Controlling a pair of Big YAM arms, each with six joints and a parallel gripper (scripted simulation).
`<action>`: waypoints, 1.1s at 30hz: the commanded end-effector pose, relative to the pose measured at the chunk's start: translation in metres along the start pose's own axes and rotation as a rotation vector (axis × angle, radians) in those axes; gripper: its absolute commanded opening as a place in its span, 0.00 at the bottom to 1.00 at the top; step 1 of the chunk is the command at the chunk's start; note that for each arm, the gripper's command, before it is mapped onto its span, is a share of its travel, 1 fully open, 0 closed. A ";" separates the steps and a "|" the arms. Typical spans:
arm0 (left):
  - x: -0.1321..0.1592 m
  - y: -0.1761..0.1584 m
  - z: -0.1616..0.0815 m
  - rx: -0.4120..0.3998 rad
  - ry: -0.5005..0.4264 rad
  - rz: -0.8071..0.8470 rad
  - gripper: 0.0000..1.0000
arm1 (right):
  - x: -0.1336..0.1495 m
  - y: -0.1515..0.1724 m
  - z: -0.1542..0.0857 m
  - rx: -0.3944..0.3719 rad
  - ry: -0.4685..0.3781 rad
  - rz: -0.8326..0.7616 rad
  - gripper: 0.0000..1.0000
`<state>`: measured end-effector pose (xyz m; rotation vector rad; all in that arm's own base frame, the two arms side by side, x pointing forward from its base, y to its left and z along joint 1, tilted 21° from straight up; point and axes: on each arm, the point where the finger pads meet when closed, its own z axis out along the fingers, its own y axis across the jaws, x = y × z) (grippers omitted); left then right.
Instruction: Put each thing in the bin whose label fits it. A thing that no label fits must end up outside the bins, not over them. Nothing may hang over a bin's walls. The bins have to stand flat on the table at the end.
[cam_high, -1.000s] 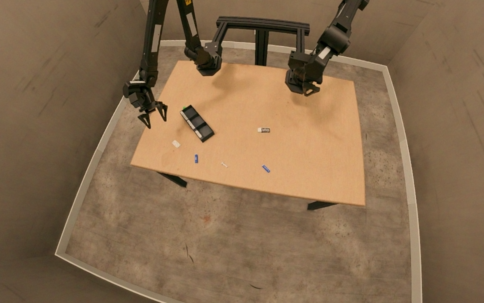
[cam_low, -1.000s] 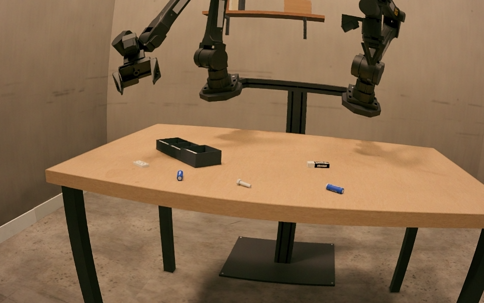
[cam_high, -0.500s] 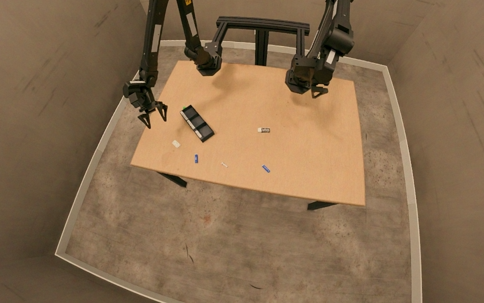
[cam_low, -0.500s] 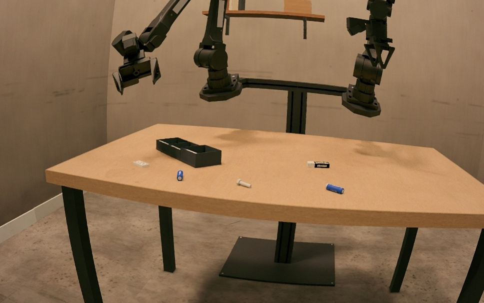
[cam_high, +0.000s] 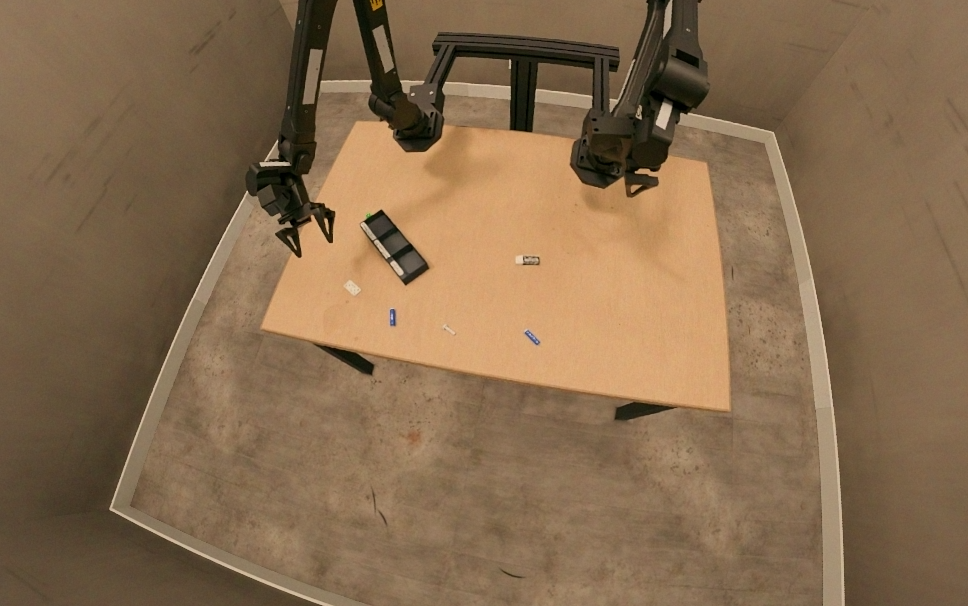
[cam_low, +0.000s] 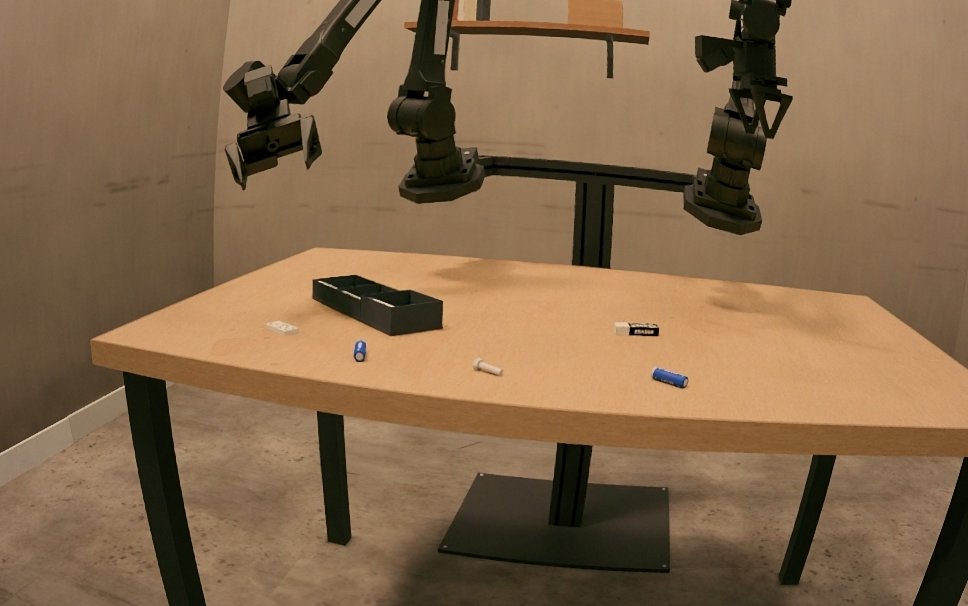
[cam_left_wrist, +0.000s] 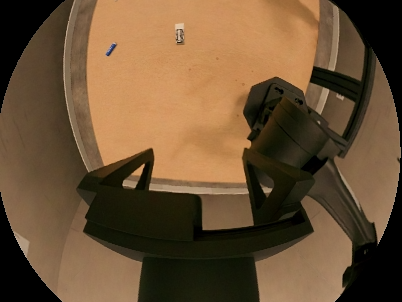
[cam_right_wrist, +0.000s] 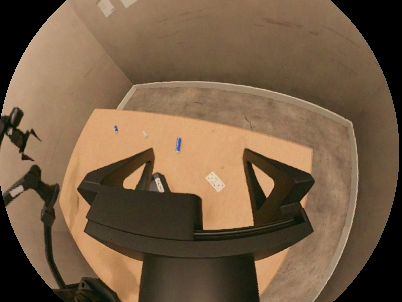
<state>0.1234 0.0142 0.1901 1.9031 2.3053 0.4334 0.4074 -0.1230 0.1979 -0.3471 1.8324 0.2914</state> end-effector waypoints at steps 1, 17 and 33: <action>0.001 0.015 -0.030 -0.067 -0.022 -0.008 1.00 | -0.003 -0.001 -0.001 0.002 -0.005 -0.007 1.00; 0.001 0.015 -0.030 -0.067 -0.022 -0.008 1.00 | 0.000 0.000 0.000 0.000 0.000 0.000 1.00; 0.001 0.015 -0.030 -0.067 -0.022 -0.008 1.00 | 0.000 0.000 0.000 0.000 0.000 0.000 1.00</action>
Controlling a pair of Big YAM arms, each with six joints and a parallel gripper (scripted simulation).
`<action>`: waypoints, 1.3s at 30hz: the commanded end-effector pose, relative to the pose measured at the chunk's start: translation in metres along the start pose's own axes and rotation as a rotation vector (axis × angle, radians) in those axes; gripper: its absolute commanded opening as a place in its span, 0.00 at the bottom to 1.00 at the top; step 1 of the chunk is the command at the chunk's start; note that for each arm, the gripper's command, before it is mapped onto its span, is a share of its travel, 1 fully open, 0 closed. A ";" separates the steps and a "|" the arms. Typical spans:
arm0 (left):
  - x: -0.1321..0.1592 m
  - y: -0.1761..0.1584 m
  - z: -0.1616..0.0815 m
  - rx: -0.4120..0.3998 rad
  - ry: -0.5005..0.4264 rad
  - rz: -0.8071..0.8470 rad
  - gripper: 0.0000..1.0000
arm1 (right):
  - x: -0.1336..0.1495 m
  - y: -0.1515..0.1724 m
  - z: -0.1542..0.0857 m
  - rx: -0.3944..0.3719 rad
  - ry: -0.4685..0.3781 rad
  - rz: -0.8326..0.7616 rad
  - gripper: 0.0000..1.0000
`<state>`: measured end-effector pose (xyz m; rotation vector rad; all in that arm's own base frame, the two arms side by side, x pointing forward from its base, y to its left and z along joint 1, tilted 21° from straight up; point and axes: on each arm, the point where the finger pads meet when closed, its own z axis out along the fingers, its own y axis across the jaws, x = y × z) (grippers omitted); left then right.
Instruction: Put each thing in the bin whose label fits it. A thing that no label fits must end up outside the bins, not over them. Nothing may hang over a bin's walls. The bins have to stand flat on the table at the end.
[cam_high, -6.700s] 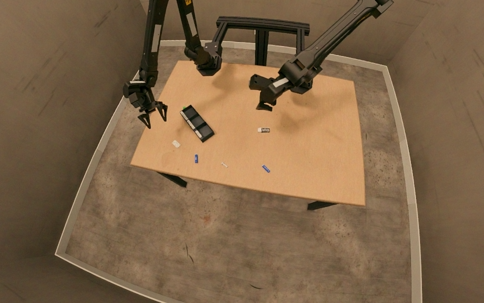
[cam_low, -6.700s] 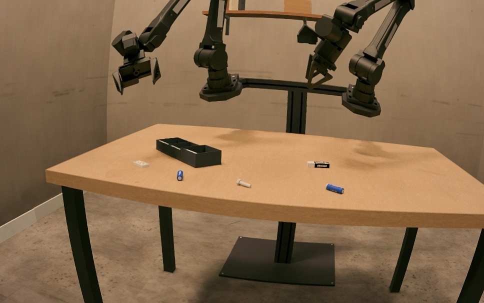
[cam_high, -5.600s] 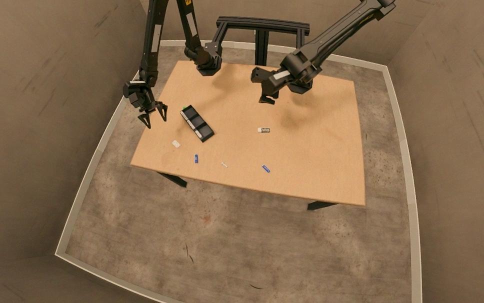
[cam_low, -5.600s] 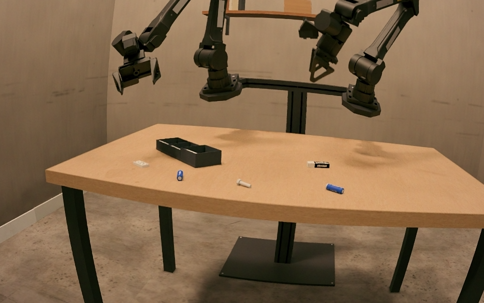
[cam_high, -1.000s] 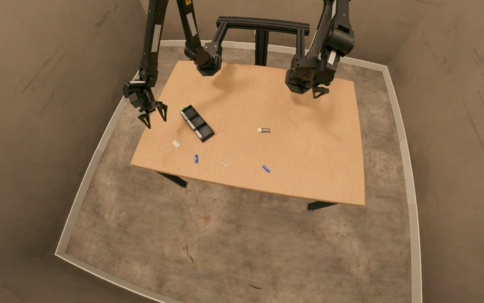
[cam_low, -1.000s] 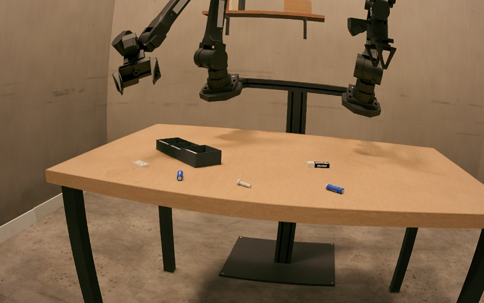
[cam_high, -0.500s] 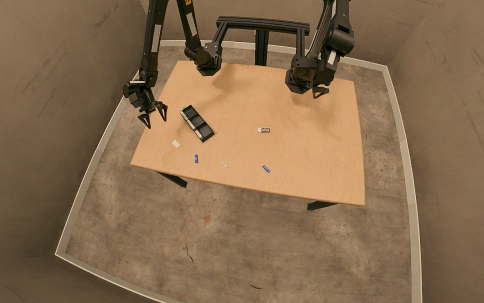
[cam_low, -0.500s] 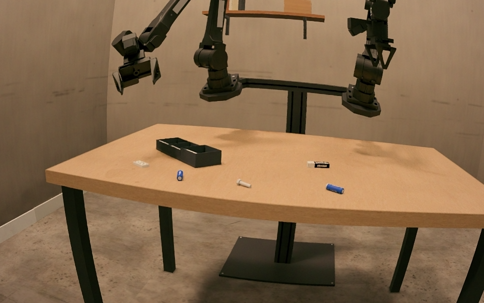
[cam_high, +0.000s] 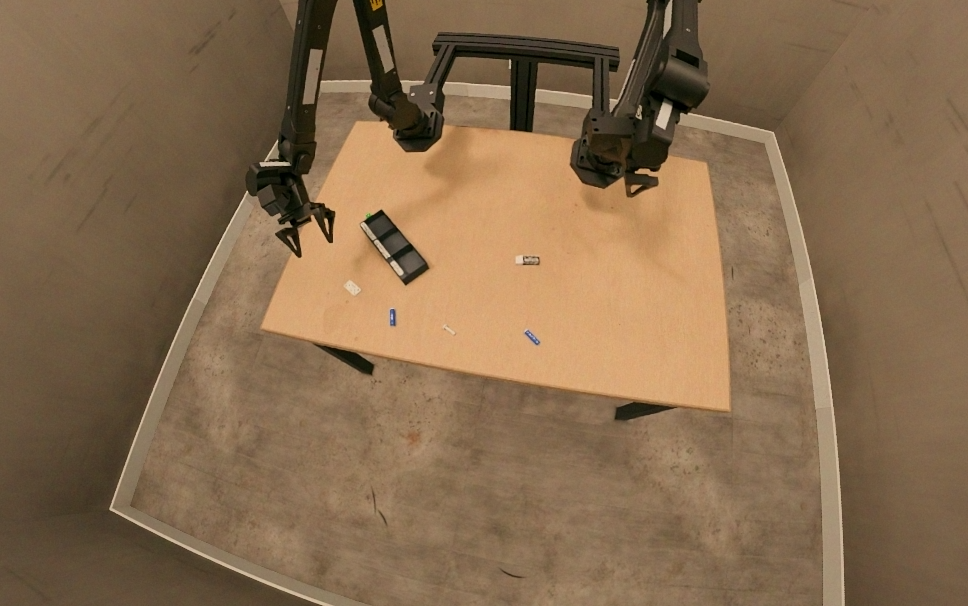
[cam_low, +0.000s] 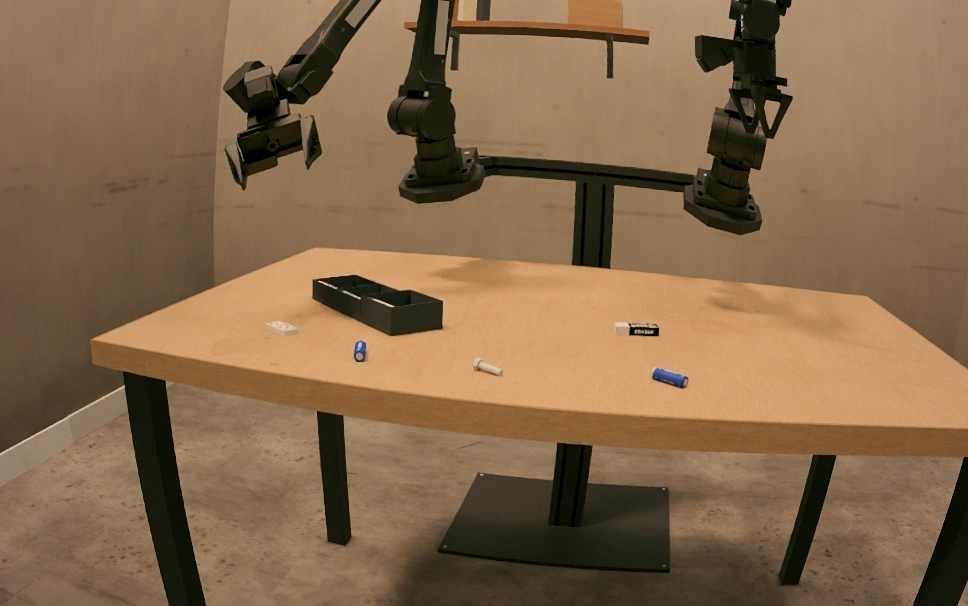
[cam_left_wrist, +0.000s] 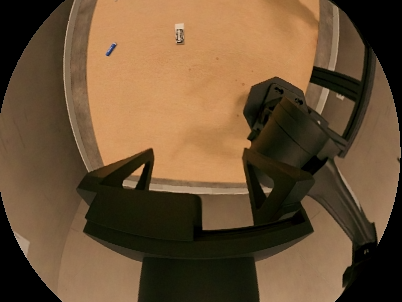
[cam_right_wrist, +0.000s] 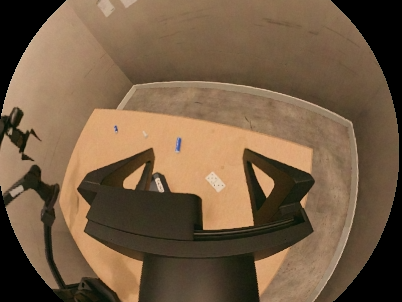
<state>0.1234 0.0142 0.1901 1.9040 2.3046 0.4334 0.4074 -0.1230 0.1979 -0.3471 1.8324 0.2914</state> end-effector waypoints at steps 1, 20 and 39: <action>0.001 0.015 -0.030 -0.067 -0.022 -0.009 1.00 | 0.000 0.000 0.000 0.000 0.000 0.000 1.00; 0.001 0.015 -0.030 -0.067 -0.022 -0.009 1.00 | -0.006 0.043 0.024 0.105 0.247 0.176 1.00; 0.001 0.015 -0.030 -0.067 -0.022 -0.009 1.00 | 0.049 0.140 -0.036 0.397 0.817 0.241 1.00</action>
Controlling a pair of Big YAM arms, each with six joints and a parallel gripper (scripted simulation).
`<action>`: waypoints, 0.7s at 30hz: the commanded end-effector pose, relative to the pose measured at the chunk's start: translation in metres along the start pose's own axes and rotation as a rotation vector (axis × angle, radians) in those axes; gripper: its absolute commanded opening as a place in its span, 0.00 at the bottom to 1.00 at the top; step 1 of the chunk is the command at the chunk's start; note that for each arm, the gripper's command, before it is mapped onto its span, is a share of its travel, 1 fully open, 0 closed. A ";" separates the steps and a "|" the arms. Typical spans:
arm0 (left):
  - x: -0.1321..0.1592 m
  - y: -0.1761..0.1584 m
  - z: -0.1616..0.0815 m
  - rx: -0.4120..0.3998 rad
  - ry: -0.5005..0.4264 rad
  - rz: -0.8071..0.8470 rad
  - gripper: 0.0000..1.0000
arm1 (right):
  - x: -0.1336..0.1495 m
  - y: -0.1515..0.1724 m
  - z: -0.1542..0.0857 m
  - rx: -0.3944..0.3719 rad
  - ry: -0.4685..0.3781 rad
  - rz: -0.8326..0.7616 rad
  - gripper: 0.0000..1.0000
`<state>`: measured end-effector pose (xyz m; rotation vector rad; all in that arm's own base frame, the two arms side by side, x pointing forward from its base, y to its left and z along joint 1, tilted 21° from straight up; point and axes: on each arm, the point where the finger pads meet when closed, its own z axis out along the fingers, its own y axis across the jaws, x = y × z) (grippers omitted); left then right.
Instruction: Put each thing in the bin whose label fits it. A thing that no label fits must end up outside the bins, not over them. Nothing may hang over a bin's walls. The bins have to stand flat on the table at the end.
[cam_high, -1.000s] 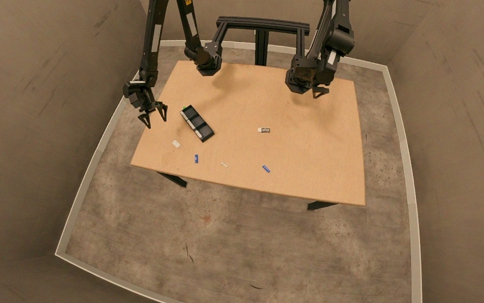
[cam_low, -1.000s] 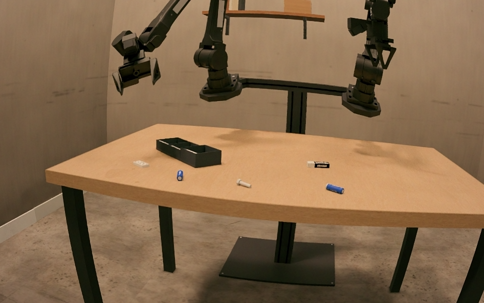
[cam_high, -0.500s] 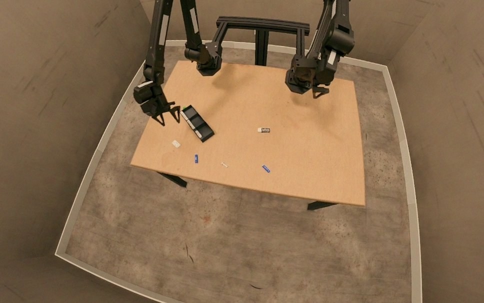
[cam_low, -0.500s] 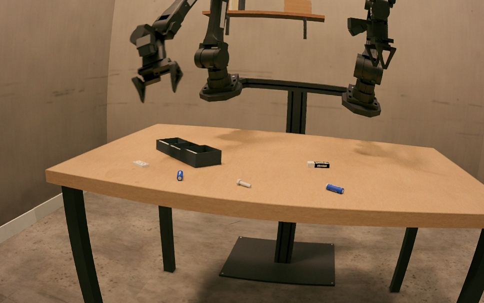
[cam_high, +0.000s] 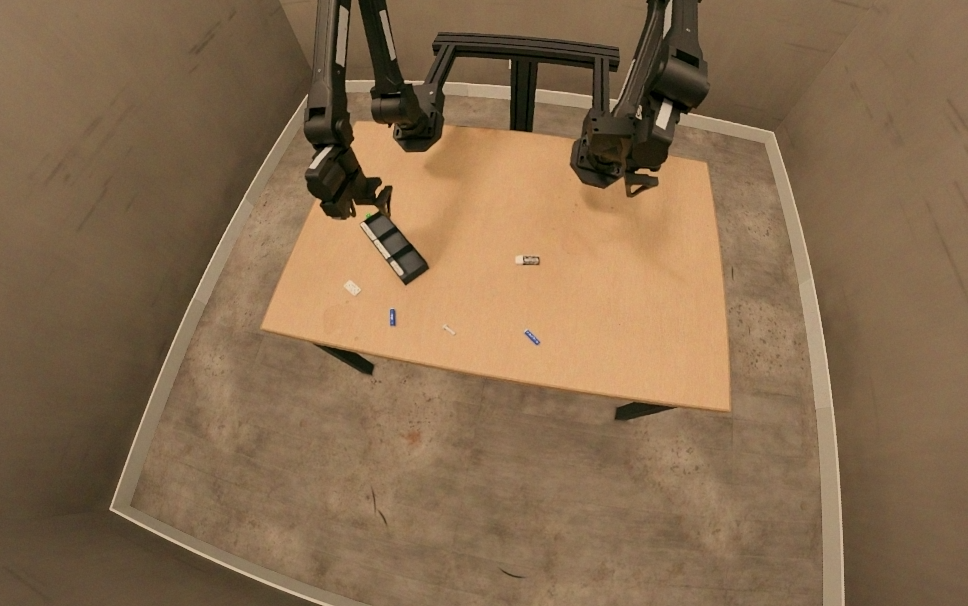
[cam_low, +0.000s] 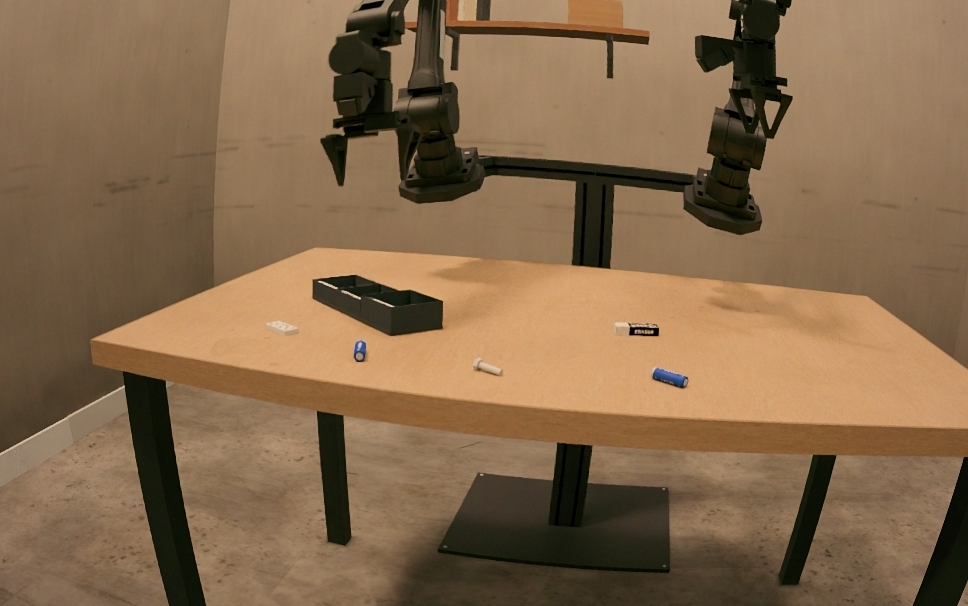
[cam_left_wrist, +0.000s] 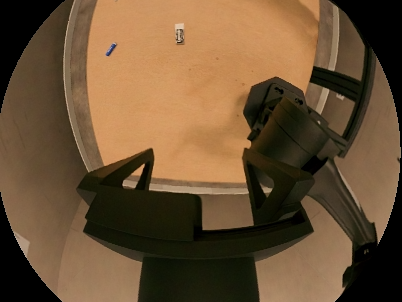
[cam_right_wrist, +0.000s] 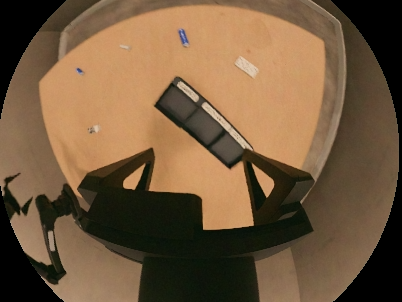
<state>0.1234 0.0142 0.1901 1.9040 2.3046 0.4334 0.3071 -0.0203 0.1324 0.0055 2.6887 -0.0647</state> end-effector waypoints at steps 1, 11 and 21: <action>0.001 0.015 -0.030 -0.067 -0.022 -0.009 1.00 | -0.008 0.008 -0.032 0.058 0.024 0.027 1.00; 0.001 0.015 -0.030 -0.067 -0.022 -0.009 1.00 | 0.004 0.000 -0.033 0.092 0.072 0.039 1.00; 0.001 0.015 -0.030 -0.067 -0.022 -0.009 1.00 | 0.000 -0.001 -0.032 0.088 0.064 0.024 1.00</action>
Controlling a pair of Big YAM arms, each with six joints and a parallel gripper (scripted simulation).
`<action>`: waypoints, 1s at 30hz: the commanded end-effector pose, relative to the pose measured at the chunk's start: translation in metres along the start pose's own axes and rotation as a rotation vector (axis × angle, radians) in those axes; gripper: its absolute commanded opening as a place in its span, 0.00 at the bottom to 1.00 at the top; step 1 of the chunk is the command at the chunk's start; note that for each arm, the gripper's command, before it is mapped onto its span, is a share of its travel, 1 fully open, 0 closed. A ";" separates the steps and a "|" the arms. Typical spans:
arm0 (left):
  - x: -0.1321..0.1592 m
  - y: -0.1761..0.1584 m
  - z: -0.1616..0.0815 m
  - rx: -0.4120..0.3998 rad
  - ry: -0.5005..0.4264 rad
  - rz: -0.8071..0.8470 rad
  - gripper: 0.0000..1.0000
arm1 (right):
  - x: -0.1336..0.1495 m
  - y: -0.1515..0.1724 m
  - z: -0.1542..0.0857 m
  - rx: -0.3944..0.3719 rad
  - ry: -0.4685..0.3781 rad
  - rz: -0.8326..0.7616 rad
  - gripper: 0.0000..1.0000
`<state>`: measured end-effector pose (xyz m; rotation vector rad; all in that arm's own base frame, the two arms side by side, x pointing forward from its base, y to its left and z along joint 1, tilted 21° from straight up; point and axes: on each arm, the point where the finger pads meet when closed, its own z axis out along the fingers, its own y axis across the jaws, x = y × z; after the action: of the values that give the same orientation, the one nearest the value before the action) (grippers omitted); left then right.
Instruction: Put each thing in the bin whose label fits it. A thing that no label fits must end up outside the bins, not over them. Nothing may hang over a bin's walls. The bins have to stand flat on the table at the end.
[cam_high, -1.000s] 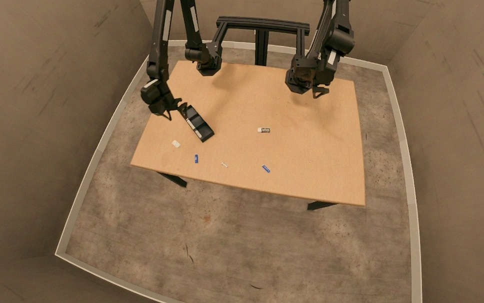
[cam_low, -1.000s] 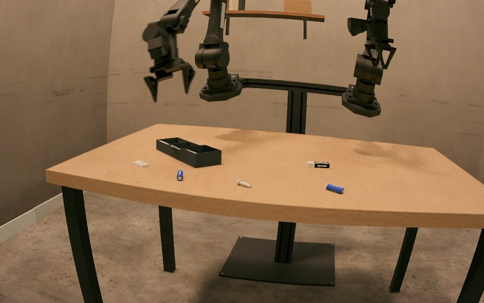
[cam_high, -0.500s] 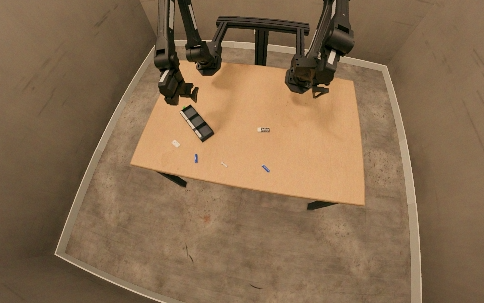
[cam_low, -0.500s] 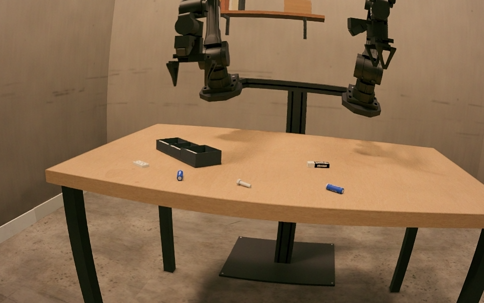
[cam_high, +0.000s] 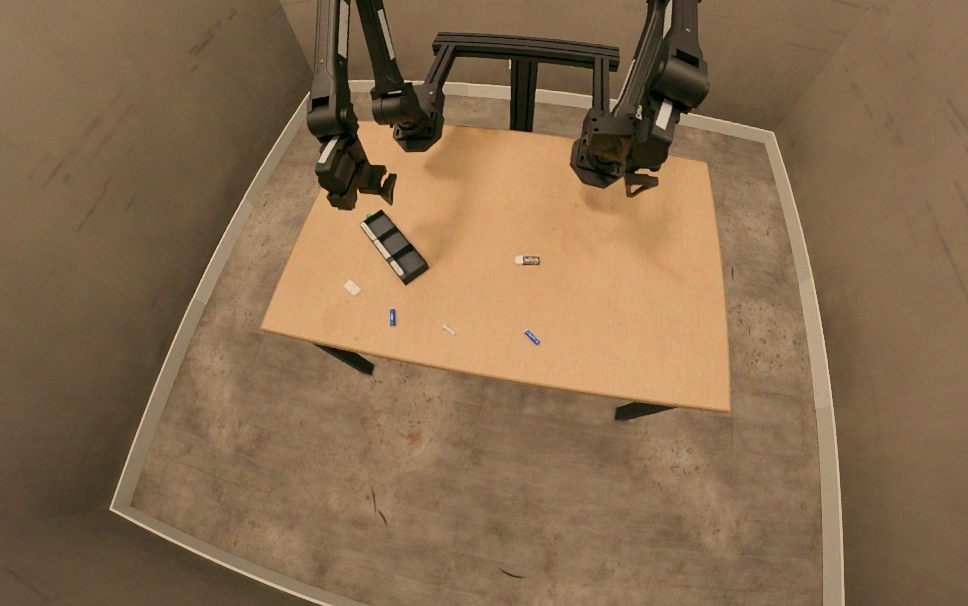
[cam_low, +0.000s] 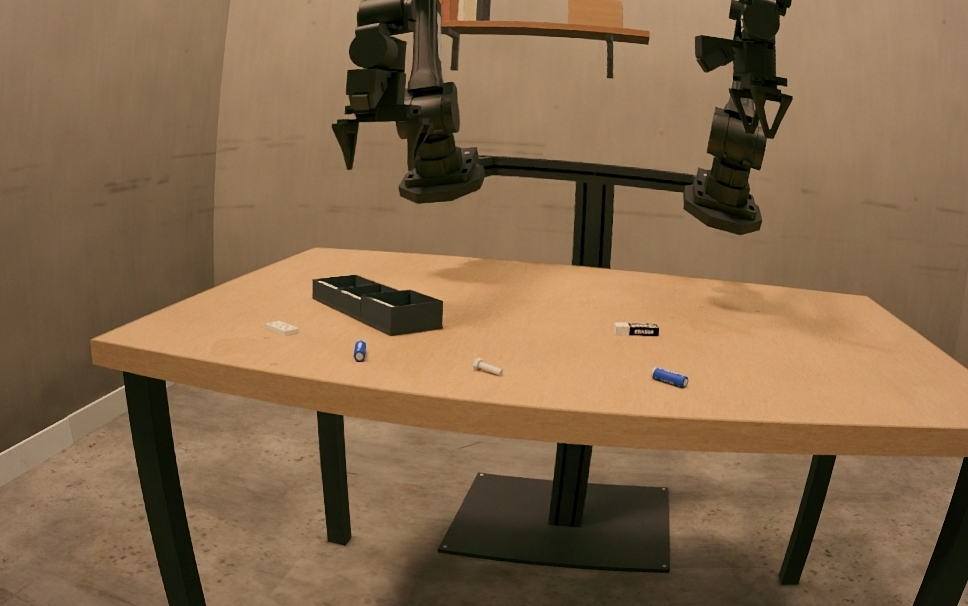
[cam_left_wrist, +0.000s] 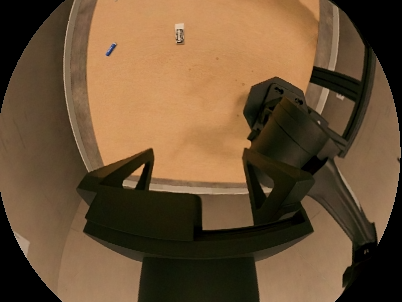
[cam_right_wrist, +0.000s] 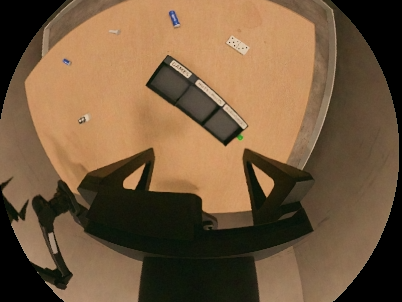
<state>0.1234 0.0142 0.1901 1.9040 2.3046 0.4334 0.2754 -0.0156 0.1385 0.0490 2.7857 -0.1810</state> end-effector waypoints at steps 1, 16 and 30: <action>0.001 0.015 -0.030 -0.067 -0.022 -0.009 1.00 | -0.025 -0.006 -0.014 0.002 -0.039 0.013 1.00; 0.001 0.015 -0.030 -0.067 -0.022 -0.009 1.00 | -0.029 -0.008 -0.014 0.001 -0.050 0.012 1.00; 0.001 0.015 -0.030 -0.067 -0.022 -0.009 1.00 | -0.031 -0.009 -0.014 0.001 -0.052 0.012 1.00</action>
<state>0.1234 0.0142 0.1901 1.9040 2.3046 0.4334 0.2771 -0.0190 0.1391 0.0539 2.7893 -0.1829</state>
